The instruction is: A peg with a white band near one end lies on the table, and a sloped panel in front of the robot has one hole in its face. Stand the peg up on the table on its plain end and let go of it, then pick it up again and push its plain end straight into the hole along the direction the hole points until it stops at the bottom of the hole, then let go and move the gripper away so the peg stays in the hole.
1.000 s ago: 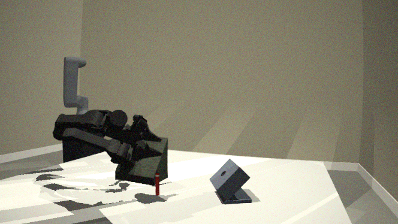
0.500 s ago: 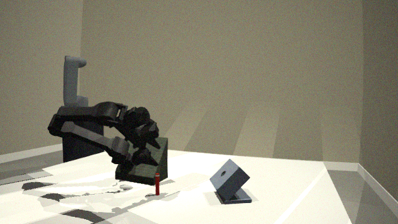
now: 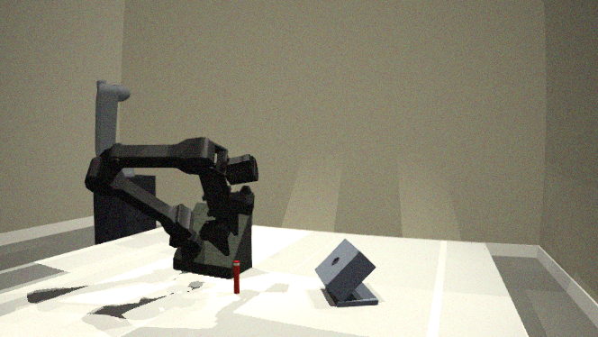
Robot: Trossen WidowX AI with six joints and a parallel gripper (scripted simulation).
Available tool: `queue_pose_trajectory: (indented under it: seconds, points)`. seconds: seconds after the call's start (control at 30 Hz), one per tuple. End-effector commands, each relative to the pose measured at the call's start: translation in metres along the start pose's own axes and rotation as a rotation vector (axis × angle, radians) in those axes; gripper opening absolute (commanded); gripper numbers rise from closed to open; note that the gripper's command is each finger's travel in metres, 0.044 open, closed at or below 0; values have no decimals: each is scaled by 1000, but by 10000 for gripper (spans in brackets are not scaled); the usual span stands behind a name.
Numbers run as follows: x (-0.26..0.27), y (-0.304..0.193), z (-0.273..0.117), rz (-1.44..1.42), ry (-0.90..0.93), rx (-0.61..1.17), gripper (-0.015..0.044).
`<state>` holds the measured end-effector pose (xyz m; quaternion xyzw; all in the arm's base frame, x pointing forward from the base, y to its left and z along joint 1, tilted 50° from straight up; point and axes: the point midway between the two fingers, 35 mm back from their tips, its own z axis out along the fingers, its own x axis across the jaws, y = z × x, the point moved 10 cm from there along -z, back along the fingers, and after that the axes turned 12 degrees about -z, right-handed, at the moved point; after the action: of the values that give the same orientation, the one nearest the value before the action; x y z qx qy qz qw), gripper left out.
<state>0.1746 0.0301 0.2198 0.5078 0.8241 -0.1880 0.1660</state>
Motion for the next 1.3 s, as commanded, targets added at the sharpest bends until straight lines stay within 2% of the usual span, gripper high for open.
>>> queue_pose_trajectory:
  seconds: [0.0, 0.27, 0.57, 1.27]
  points:
    - [3, 14, -1, -10, -82, 99, 440]
    - [12, 44, -3, -51, -278, 236, 440]
    - [13, 45, -3, -53, -282, 238, 440]
    - [2, 38, 31, -109, -273, 243, 440]
